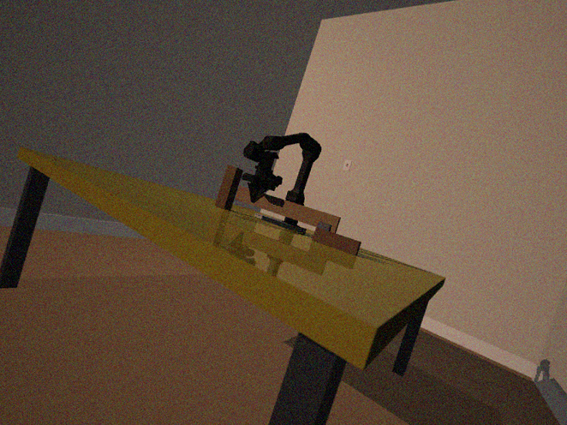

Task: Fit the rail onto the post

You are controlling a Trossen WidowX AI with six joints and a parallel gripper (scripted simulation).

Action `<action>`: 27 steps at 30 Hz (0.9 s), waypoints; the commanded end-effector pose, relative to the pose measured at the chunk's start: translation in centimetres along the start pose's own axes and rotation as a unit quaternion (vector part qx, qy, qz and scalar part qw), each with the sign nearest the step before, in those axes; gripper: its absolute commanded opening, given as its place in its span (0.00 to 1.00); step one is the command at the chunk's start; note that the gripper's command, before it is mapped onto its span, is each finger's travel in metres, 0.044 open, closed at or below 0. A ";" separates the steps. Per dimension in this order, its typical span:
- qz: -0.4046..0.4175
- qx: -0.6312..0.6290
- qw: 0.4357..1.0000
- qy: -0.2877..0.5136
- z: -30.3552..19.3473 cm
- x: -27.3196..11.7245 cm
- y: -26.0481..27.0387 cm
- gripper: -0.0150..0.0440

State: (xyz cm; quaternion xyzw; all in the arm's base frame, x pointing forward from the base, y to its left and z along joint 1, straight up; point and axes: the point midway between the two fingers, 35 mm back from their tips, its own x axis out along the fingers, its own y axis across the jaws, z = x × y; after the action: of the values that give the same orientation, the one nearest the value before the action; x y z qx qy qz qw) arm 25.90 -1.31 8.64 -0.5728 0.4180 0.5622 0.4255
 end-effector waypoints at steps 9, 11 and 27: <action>-0.003 -0.001 1.000 0.001 -0.5 -0.1 -0.2 0.25; -0.003 -0.001 1.000 0.001 -0.5 -0.1 -0.2 0.25; -0.003 -0.001 1.000 0.002 -1.0 -0.2 -0.2 0.25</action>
State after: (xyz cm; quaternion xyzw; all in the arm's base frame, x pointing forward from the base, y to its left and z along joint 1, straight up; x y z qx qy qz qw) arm 26.20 -2.01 8.63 -0.5730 0.4176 0.5626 0.4253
